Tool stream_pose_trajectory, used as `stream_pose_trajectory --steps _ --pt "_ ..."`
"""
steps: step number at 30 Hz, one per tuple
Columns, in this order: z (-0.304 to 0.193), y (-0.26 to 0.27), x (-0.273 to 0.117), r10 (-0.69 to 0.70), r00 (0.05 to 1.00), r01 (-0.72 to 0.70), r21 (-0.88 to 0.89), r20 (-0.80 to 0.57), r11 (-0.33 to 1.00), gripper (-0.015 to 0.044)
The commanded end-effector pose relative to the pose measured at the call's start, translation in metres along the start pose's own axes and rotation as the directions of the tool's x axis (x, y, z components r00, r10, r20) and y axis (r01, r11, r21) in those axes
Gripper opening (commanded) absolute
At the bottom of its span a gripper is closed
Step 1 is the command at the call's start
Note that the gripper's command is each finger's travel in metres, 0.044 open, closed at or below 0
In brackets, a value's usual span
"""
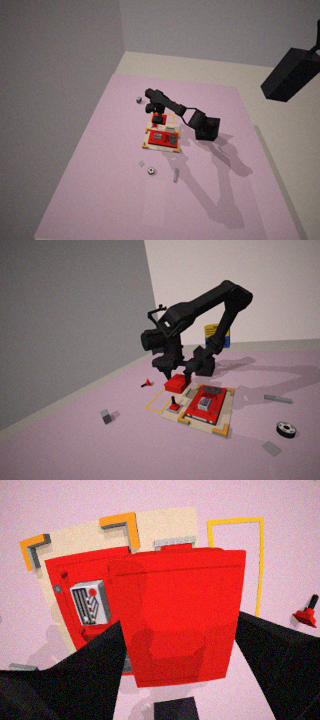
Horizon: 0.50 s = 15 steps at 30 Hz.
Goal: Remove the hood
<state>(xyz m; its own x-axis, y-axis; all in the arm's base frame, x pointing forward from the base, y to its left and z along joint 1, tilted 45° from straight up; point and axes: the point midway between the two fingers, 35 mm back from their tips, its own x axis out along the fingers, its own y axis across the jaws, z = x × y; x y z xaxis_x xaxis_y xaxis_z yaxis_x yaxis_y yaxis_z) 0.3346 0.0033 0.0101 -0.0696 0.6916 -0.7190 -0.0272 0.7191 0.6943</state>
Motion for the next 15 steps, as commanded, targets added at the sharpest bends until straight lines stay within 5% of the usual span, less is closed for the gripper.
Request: stream_pose_trajectory --steps 1,15 --pt "0.001 -0.023 -0.001 -0.008 1.000 0.008 -0.007 0.001 1.000 0.0000" --pt "-0.012 -0.092 -0.001 -0.001 1.000 0.001 -0.013 -0.003 1.000 0.0000"
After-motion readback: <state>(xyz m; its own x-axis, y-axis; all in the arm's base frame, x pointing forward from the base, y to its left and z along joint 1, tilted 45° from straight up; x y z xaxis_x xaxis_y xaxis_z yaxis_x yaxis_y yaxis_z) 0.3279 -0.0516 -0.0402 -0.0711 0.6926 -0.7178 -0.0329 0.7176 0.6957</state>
